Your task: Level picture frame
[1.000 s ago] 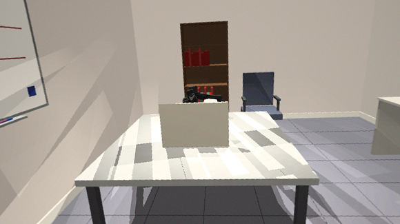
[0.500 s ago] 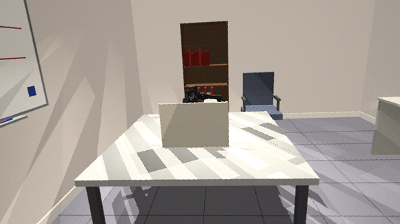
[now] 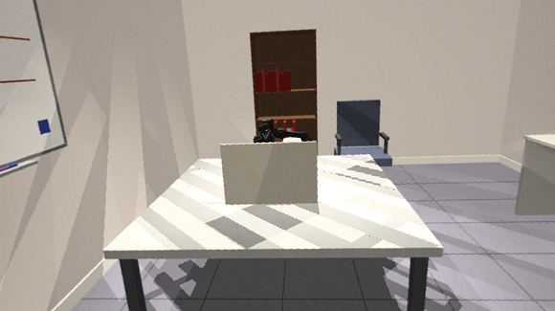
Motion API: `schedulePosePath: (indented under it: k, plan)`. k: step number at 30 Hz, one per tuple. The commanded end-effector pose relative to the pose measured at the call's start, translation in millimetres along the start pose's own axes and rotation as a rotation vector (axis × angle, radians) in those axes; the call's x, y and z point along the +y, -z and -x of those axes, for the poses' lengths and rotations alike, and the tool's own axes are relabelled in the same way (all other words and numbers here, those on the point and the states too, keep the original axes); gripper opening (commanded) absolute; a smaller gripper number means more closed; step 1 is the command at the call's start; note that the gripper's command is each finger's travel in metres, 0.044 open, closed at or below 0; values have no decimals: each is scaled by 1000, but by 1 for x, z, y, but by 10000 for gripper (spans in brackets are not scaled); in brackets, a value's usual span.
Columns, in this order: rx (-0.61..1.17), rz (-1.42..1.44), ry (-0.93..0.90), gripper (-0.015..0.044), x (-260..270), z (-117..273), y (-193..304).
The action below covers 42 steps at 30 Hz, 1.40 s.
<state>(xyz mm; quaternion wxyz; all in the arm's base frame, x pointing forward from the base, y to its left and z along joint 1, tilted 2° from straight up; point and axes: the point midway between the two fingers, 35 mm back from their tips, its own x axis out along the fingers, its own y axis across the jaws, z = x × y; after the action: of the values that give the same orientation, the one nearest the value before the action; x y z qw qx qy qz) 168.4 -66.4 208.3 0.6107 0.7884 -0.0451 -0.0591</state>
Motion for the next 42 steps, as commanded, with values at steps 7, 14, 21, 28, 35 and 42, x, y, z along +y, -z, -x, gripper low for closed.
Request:
schedulePosePath:
  k: [7, 14, 21, 28, 35, 42]
  plan:
    - [5, -6, 1, 260, -1, 0, 1]
    - [5, -6, 1, 260, -1, 0, 1]
    - [5, -6, 1, 260, -1, 0, 1]
    - [5, -6, 1, 260, -1, 0, 1]
    - [5, -6, 1, 260, -1, 0, 1]
    - [-10, -22, -5, 260, -5, -25, -13]
